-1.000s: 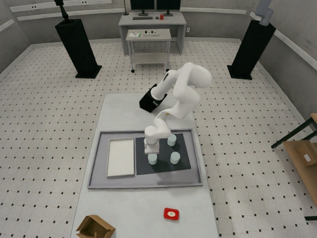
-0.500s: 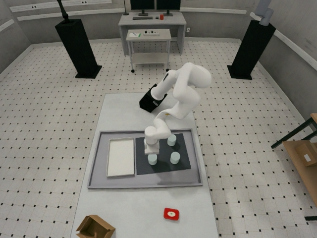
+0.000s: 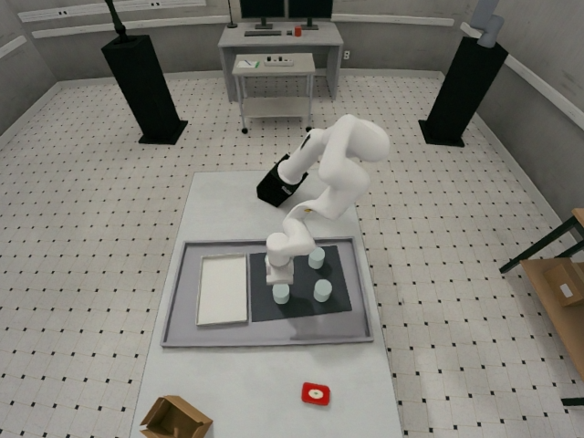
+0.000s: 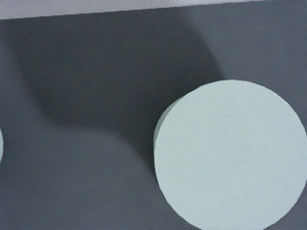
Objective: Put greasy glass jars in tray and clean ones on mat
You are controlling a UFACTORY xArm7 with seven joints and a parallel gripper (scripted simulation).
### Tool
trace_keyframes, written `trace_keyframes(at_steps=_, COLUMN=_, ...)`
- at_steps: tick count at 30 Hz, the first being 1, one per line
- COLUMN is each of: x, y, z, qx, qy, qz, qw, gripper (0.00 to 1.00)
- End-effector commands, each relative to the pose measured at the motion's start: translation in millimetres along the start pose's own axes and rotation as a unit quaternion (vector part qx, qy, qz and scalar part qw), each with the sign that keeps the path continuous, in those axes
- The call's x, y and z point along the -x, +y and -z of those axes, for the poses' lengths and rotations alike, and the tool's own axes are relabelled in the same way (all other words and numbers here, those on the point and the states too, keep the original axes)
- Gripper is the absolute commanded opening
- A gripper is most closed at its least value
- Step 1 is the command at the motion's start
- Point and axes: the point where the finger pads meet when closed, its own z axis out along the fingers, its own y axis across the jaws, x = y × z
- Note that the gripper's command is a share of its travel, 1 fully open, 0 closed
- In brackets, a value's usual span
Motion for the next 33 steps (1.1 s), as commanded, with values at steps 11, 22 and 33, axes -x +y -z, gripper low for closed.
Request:
trace_keyframes(at_steps=11, x=-3.3, y=1.0, z=3.0, qx=0.001, qy=0.002, qz=0.0, qw=1.0, gripper=0.0)
trace_keyframes(at_steps=22, x=-4.5, y=1.0, z=4.0, qx=0.001, qy=0.002, qz=0.0, qw=1.0, gripper=0.0)
trace_keyframes(at_steps=33, x=-5.7, y=1.0, z=4.9, qx=0.001, qy=0.002, qz=0.0, qw=1.0, gripper=0.0)
